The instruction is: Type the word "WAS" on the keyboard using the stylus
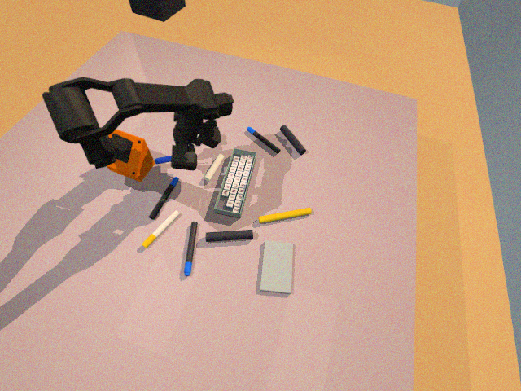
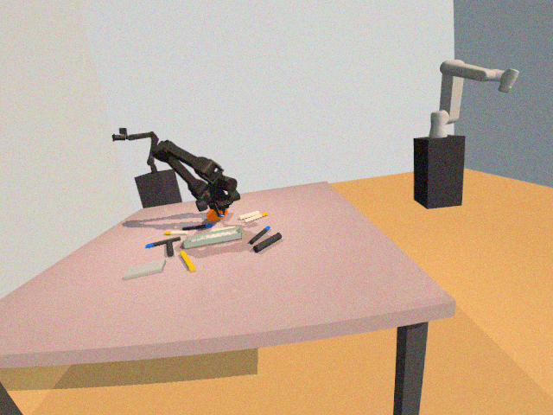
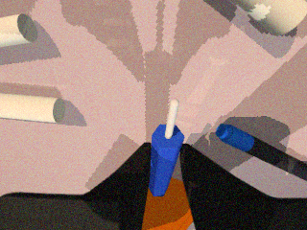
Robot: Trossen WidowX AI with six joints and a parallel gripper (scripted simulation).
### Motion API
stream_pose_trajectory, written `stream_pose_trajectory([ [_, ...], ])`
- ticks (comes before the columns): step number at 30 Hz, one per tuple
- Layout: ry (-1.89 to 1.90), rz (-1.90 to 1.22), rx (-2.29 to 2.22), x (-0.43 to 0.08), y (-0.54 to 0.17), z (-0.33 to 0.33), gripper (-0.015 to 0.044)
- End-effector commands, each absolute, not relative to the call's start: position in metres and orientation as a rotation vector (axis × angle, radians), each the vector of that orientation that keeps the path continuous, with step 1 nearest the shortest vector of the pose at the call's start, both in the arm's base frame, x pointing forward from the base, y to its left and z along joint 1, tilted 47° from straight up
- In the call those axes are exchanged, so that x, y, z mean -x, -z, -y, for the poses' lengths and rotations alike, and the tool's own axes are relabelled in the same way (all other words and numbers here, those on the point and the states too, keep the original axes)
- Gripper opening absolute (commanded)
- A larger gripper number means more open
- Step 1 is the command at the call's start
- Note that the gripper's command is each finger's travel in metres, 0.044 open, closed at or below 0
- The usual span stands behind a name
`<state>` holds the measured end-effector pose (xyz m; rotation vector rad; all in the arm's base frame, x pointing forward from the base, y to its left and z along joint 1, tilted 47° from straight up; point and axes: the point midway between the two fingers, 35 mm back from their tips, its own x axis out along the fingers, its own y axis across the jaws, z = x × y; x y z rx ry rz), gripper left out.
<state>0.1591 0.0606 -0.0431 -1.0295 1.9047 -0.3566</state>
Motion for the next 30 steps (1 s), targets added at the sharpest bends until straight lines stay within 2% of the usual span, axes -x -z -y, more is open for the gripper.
stream_pose_trajectory([
  [1, 0.254, -1.910, 1.182, -0.161, 0.044, -0.063, 0.0000],
  [30, -0.634, -1.814, 2.561, -0.169, 0.054, -0.086, 0.0000],
])
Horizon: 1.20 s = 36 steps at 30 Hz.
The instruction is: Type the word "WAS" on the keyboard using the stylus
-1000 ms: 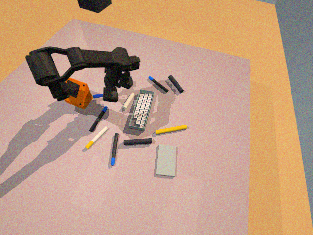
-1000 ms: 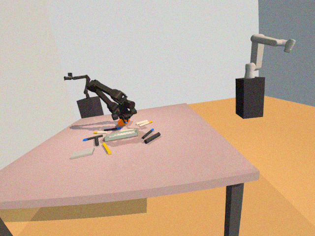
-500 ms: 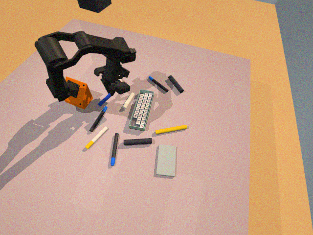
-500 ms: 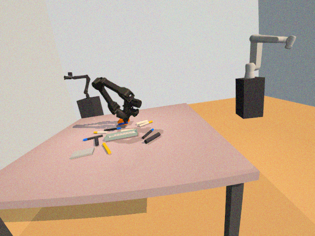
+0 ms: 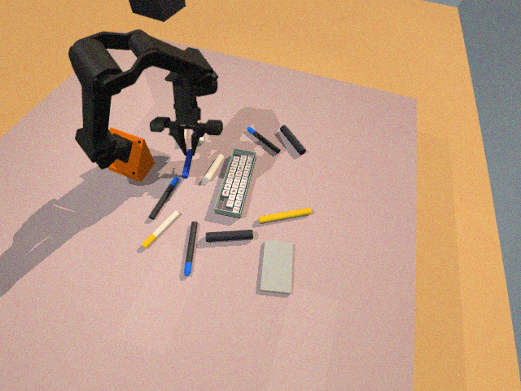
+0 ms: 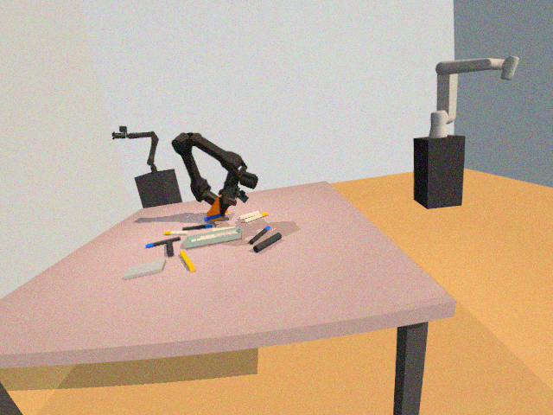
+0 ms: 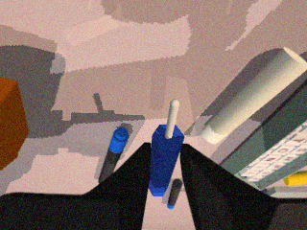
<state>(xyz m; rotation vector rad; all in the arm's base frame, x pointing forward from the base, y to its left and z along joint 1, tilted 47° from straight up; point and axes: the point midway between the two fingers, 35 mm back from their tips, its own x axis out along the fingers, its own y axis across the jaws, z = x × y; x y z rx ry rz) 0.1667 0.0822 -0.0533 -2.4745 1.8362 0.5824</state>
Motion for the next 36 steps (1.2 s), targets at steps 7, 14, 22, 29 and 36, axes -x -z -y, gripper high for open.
stream_pose_trajectory([
  [7, -0.639, -1.812, 2.569, -0.169, 0.055, -0.085, 0.0000],
  [14, -0.638, -1.812, 2.569, -0.170, 0.062, -0.078, 0.0000],
  [22, -0.638, -1.812, 2.569, -0.171, 0.072, -0.069, 0.0000],
  [29, -0.637, -1.813, 2.569, -0.172, 0.079, -0.061, 0.0000],
  [36, -0.635, -1.814, 2.570, -0.172, 0.086, -0.052, 0.0000],
])
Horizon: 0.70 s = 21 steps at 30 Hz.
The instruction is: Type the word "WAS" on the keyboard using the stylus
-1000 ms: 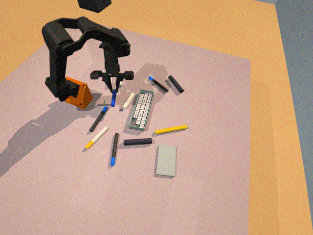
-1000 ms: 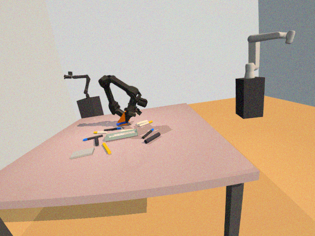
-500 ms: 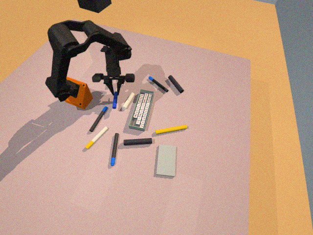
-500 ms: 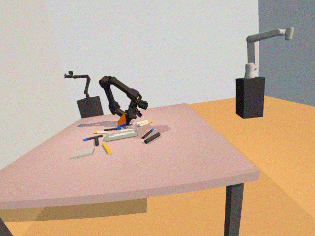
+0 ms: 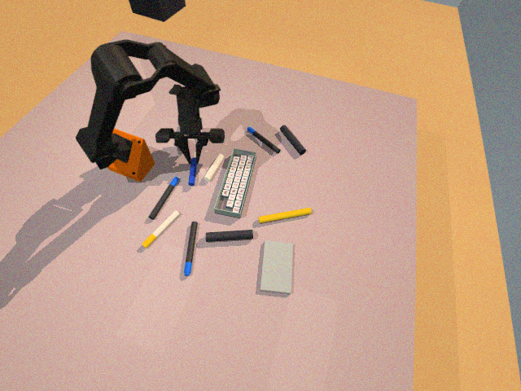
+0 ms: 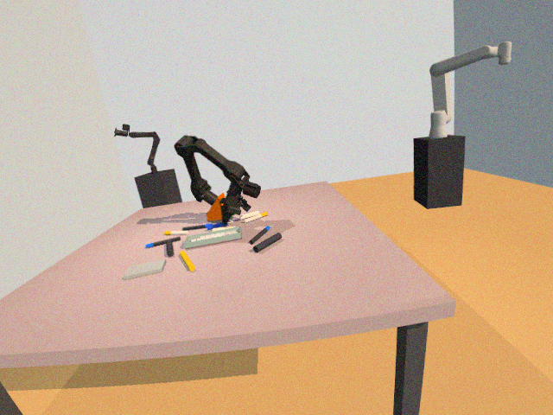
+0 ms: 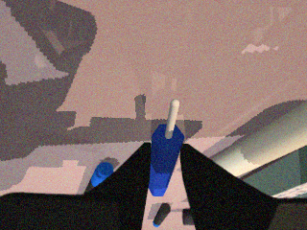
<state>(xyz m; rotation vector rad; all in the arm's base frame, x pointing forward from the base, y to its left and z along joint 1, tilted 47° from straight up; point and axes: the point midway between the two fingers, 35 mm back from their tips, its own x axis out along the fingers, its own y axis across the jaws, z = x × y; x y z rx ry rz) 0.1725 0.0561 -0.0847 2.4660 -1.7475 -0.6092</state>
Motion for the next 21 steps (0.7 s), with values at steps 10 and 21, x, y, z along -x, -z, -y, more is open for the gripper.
stream_pose_trajectory([
  [10, 0.608, 1.748, -2.463, -0.172, 0.087, -0.052, 0.0150],
  [21, 0.613, 1.737, -2.462, -0.168, 0.046, -0.094, 0.0150],
])
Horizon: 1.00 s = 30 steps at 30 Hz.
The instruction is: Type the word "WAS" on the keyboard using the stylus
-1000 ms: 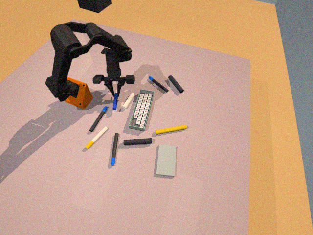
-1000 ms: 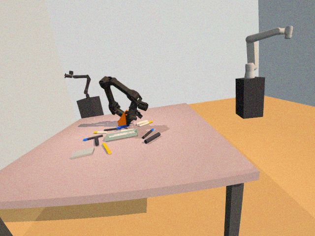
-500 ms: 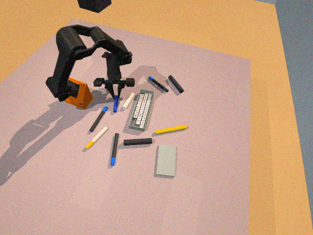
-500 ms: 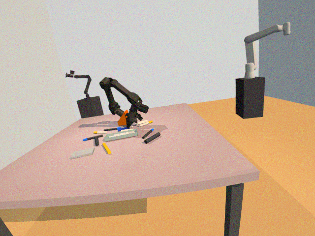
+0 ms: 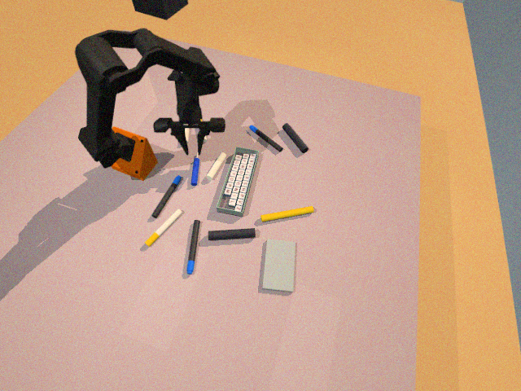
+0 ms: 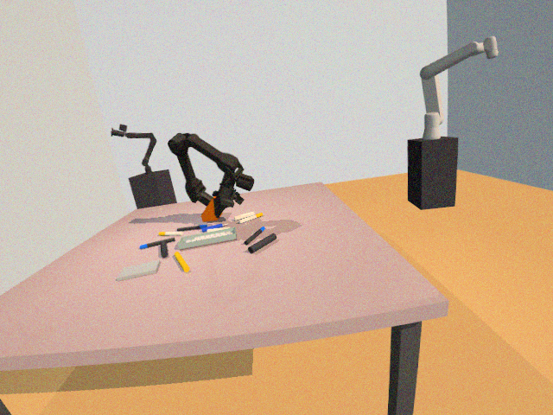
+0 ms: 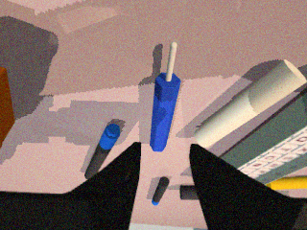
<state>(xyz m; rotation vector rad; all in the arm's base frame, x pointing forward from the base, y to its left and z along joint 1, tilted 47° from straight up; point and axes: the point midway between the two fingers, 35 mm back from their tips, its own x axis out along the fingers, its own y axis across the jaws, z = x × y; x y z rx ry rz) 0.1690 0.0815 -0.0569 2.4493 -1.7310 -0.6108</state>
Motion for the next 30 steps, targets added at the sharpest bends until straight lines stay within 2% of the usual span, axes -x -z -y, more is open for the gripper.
stream_pose_trajectory([
  [1, 0.613, 1.737, -2.462, -0.168, 0.046, -0.094, 0.0150],
  [6, 0.753, 1.817, -2.415, -0.170, 0.045, -0.087, 0.0150],
  [13, 1.475, 2.051, -2.208, -0.174, 0.034, -0.069, 0.0150],
  [19, 2.076, 1.954, -2.233, -0.187, 0.020, -0.064, 0.0150],
  [30, 2.137, 1.925, -2.251, -0.190, 0.020, -0.061, 0.0150],
])
